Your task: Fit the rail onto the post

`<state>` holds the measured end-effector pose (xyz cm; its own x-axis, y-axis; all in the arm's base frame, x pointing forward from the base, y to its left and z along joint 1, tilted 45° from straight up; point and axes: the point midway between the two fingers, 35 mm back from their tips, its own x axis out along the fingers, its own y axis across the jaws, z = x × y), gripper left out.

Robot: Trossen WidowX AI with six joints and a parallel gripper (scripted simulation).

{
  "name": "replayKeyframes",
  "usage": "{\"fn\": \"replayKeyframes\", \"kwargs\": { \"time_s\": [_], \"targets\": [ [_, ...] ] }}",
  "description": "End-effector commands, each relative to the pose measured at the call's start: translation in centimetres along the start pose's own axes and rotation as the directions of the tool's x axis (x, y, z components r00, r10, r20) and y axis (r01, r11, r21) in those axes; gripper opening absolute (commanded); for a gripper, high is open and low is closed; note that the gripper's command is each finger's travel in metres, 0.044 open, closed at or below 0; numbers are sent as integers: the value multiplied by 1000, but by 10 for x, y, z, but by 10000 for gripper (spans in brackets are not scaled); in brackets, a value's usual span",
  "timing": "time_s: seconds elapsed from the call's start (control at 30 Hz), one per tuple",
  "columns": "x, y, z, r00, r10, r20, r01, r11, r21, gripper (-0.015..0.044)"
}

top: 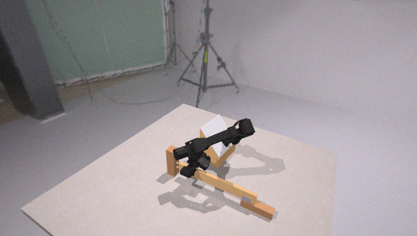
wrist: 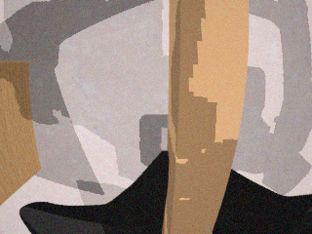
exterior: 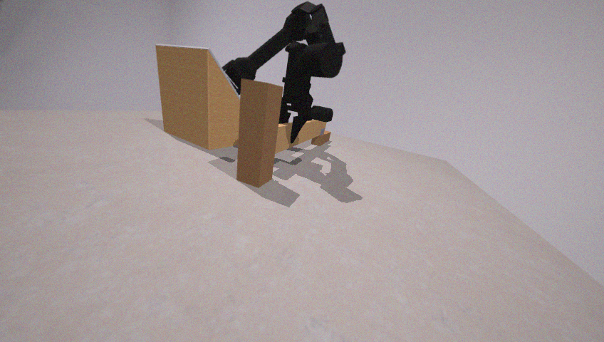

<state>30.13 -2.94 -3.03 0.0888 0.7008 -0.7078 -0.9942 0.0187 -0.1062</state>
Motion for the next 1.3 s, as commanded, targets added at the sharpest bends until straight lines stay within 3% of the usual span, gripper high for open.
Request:
{"fn": "replayKeyframes", "kwargs": {
  "time_s": [0.0,1.27],
  "targets": [
    [-5,-4,-4,1000,-14,-9,14,1000,-2,0],
    [-5,-4,-13,1000,-14,-9,14,1000,-2,0]
  ]
}}
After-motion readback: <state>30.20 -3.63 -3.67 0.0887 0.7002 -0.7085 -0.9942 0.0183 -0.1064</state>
